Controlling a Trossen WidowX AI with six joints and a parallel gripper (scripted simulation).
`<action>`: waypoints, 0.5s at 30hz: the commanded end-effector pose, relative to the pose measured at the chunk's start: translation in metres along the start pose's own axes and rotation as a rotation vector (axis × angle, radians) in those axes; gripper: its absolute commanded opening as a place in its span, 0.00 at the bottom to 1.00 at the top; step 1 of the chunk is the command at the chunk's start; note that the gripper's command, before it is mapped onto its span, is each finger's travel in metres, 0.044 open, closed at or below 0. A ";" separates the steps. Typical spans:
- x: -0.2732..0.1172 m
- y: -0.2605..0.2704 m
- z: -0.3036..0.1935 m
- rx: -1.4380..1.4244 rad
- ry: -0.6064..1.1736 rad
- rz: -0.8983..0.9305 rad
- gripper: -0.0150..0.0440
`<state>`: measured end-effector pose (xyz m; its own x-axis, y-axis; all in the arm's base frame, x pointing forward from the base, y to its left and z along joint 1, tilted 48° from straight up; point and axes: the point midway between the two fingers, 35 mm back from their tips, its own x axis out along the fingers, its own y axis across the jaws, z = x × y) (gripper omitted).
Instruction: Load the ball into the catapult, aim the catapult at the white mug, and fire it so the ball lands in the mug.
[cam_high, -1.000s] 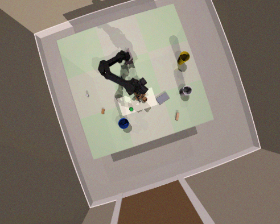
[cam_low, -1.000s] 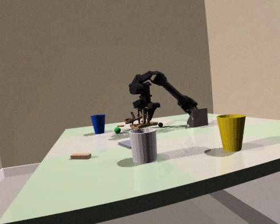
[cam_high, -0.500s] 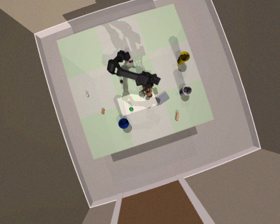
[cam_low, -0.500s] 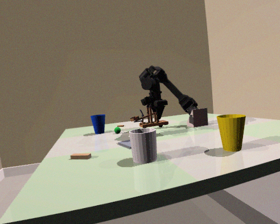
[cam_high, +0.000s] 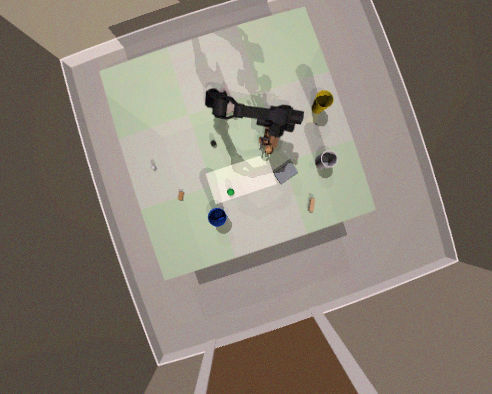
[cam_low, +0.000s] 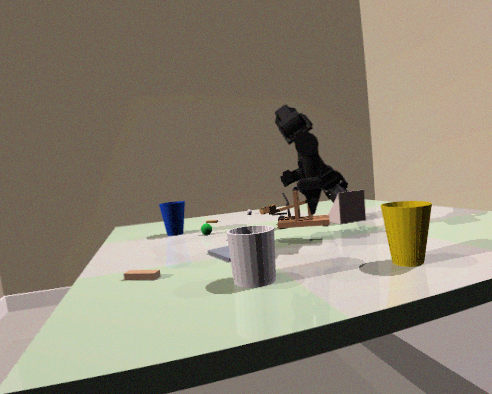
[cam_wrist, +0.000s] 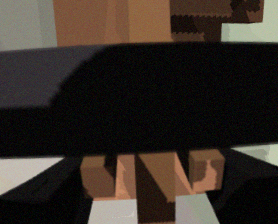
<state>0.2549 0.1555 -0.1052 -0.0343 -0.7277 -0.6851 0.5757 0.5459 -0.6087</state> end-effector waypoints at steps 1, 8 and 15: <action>0.000 0.014 -0.020 0.079 -0.010 0.007 0.25; 0.000 0.016 -0.019 0.081 -0.010 0.008 0.25; 0.009 0.017 -0.019 0.081 -0.010 0.008 0.25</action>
<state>0.2488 0.1682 -0.1251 -0.0274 -0.7277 -0.6853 0.6369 0.5157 -0.5731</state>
